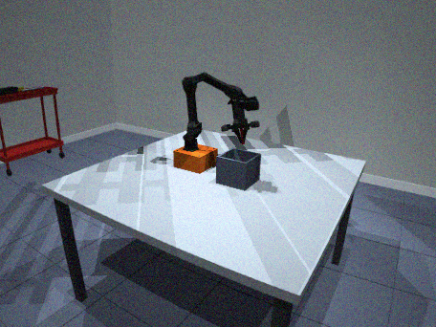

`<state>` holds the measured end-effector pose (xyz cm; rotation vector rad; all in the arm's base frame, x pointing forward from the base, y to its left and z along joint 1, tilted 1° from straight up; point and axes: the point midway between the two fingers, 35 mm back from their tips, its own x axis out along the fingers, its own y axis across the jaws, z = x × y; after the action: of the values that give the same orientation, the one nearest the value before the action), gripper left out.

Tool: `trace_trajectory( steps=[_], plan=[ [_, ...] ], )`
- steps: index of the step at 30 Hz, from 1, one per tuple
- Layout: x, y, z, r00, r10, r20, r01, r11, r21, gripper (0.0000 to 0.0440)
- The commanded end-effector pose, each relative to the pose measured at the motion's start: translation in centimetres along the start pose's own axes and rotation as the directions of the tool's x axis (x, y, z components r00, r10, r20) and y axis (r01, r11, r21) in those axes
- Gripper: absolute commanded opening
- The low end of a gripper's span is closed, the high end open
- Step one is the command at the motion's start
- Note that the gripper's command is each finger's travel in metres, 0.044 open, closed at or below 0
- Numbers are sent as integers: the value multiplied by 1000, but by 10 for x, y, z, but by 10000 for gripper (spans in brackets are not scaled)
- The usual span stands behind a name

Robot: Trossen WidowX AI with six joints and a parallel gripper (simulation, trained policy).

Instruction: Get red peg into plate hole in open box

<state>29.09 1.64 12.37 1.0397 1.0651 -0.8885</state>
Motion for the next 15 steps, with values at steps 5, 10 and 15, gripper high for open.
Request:
trace_trajectory(
  steps=[5, 10, 15],
  plan=[
    [2, -4, 21, 999, -29, 15, 28, 1000, 7, 0],
    [6, -7, 33, 999, -48, 15, 48, 999, 11, 0],
    [11, -10, 43, 998, -66, 12, 66, 998, 13, 0]
  ],
)
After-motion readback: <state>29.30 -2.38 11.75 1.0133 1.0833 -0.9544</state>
